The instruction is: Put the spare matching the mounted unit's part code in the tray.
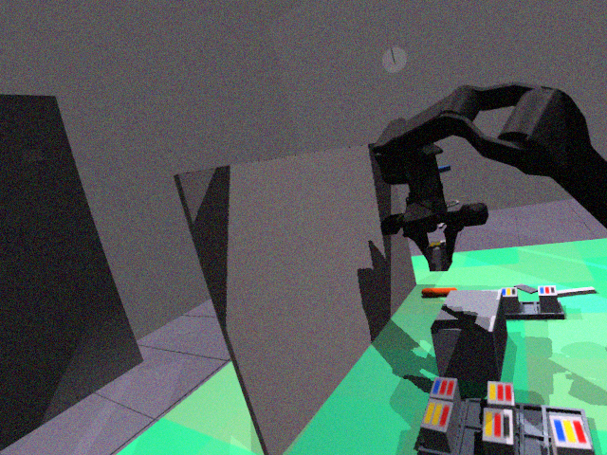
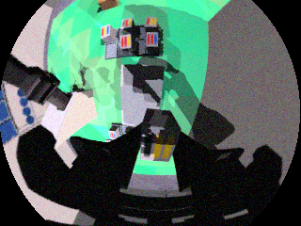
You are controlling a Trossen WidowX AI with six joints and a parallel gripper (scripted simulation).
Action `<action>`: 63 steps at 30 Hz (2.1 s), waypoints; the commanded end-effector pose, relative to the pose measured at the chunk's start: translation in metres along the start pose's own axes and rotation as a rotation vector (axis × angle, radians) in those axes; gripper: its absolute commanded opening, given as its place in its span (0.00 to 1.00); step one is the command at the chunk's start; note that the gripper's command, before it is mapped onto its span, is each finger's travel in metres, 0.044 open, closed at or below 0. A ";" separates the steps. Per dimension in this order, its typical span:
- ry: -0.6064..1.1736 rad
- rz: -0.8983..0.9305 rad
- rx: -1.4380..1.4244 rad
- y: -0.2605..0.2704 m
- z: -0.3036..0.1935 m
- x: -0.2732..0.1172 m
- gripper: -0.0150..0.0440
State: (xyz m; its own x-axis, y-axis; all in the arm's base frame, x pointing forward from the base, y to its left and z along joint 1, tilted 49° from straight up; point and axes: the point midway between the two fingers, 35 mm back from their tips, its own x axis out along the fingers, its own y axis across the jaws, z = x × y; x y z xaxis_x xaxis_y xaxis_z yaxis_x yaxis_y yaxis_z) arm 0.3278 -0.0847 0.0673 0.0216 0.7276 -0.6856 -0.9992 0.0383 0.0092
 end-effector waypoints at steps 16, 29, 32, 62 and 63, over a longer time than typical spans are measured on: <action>0.000 -0.001 -0.008 -0.019 -0.100 0.014 0.25; -0.009 -0.001 -0.014 -0.017 -0.166 0.034 0.25; -0.010 -0.001 -0.015 -0.016 -0.174 0.037 0.25; -0.009 -0.002 -0.014 -0.020 -0.175 0.063 0.25; -0.009 -0.002 -0.014 -0.020 -0.175 0.064 0.25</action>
State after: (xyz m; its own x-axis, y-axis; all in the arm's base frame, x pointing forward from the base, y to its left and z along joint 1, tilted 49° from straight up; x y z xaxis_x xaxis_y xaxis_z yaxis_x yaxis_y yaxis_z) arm 0.3440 -0.1629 -0.1008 0.0262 0.7283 -0.6848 -0.9996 0.0263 -0.0102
